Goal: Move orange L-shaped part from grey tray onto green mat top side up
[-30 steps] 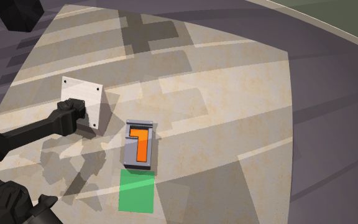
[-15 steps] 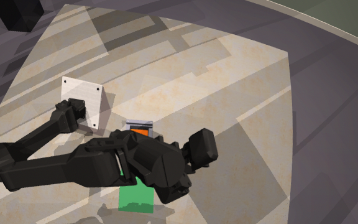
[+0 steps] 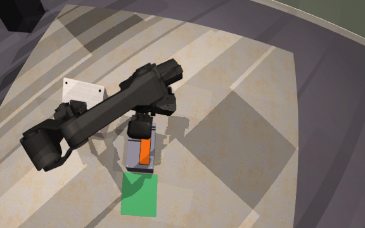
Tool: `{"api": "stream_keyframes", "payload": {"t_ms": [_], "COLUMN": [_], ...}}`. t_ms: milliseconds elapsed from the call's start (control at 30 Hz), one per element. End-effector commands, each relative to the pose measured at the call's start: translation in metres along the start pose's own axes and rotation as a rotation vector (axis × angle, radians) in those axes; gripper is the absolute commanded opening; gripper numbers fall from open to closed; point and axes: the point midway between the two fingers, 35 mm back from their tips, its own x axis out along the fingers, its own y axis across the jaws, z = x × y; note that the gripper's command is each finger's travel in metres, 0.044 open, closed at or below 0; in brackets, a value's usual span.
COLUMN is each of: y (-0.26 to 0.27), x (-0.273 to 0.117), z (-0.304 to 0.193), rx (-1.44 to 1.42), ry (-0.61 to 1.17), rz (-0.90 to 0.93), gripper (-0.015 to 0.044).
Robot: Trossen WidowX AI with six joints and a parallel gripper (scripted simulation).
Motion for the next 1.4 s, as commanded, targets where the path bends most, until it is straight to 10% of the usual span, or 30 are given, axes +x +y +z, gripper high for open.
{"api": "stream_keyframes", "payload": {"t_ms": [0, 400, 1367], "y": [-0.001, -0.004, -0.006], "x": [0.003, 0.078, 0.114], "z": [-0.009, -0.012, -0.014], "rx": [-0.065, -0.064, -0.064], "ry": [0.040, 0.040, 0.040], "rz": [-0.034, -0.037, -0.039], "gripper": [0.0180, 0.0180, 0.0180]}}
